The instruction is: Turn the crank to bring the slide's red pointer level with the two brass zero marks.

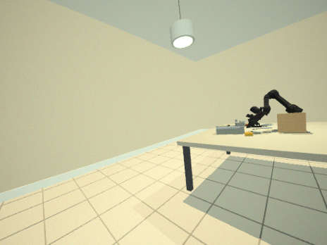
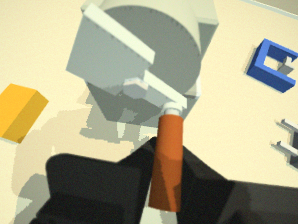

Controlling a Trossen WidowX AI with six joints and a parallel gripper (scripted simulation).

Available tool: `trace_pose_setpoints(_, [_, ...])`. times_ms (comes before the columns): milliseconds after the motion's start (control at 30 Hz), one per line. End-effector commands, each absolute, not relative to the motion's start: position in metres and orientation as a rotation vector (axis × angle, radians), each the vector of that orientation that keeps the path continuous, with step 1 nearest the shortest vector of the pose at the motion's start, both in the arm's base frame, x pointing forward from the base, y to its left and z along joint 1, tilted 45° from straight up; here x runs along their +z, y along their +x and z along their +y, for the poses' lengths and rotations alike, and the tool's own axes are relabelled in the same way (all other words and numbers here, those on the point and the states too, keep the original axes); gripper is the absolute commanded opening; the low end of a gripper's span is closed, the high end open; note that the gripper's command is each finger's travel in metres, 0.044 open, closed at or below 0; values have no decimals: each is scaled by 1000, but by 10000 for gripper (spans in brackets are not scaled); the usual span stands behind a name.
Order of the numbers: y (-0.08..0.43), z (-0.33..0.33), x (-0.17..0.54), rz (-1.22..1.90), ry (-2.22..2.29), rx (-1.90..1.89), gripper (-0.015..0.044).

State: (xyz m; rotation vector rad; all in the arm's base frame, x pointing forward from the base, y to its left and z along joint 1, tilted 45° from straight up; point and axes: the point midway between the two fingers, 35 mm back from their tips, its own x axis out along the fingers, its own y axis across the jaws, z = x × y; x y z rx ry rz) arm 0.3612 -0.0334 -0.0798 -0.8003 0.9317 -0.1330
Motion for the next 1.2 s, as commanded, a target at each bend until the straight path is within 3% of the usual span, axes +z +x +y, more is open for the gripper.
trace_pose_setpoints(0, [359,-35,-88,939,-798,-126,0])
trace_pose_setpoints(1167, [351,-15,-113,939,-797,-126,0])
